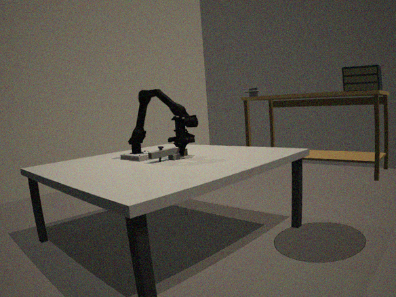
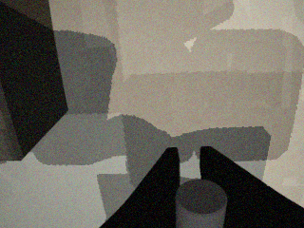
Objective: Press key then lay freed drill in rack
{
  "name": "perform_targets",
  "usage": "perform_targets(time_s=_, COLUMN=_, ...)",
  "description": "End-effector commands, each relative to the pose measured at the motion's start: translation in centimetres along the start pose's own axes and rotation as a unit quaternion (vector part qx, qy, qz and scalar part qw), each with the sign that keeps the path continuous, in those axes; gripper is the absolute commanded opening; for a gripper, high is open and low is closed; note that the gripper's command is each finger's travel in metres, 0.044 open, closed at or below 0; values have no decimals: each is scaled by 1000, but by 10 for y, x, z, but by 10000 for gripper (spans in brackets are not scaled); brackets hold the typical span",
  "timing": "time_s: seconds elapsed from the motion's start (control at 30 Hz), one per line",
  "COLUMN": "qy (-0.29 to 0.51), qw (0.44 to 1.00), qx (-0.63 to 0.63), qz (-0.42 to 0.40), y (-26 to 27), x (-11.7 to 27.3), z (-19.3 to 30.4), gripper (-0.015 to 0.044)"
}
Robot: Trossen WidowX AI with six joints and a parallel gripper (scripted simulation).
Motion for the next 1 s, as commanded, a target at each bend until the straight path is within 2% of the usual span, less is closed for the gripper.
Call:
perform_targets(time_s=0.0, qy=-4, qw=1000, qx=0, qz=2, y=-2, x=1, z=-6, gripper=0)
perform_targets(time_s=0.93, qy=-6, qw=1000, qx=0, qz=2, y=-7, x=5, z=-42, gripper=0)
perform_targets(time_s=0.97, qy=-3, qw=1000, qx=1, qz=0, y=-5, x=3, z=-35, gripper=26)
Point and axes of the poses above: the point midway between the two fingers, 35 mm back from their tips, its own x axis back along the fingers, its own y axis across the jaws, z = x × y, the point moved 9 cm from there along x, back along the fingers, and after that the axes turned 7 degrees about x, right-handed, at the moved point
